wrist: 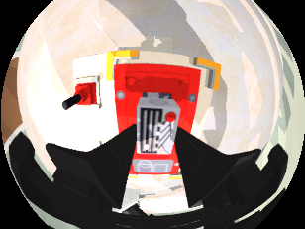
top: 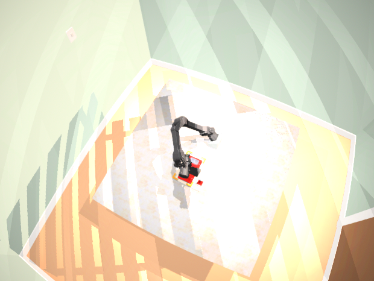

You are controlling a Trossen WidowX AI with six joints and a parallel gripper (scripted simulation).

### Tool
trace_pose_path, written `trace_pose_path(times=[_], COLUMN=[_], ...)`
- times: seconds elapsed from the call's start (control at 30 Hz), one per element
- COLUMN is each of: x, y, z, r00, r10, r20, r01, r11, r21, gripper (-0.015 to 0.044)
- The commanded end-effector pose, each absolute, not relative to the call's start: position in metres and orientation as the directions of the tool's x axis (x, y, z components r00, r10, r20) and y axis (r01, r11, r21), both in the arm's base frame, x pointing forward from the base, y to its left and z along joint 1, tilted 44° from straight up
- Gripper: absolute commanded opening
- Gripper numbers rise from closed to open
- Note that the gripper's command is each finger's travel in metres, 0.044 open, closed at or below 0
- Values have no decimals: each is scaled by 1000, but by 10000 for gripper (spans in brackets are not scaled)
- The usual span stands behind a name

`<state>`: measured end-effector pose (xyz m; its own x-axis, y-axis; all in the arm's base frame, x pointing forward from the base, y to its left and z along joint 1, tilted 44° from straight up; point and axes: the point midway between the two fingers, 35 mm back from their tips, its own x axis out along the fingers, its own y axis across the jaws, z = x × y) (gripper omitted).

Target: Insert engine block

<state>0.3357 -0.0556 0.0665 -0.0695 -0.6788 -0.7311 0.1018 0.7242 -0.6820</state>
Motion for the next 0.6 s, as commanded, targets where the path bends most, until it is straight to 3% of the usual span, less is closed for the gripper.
trace_pose_path(times=[0.0, 0.3, 0.57], x=[336, 336, 335], y=[-56, -56, -56], z=[69, 69, 69], r00=[-62, -62, -62], r10=[-682, -682, -682], r20=[-729, -729, -729], r01=[151, 139, -62], r11=[715, 717, 731], r21=[-682, -683, -679], gripper=[159, 159, 159])
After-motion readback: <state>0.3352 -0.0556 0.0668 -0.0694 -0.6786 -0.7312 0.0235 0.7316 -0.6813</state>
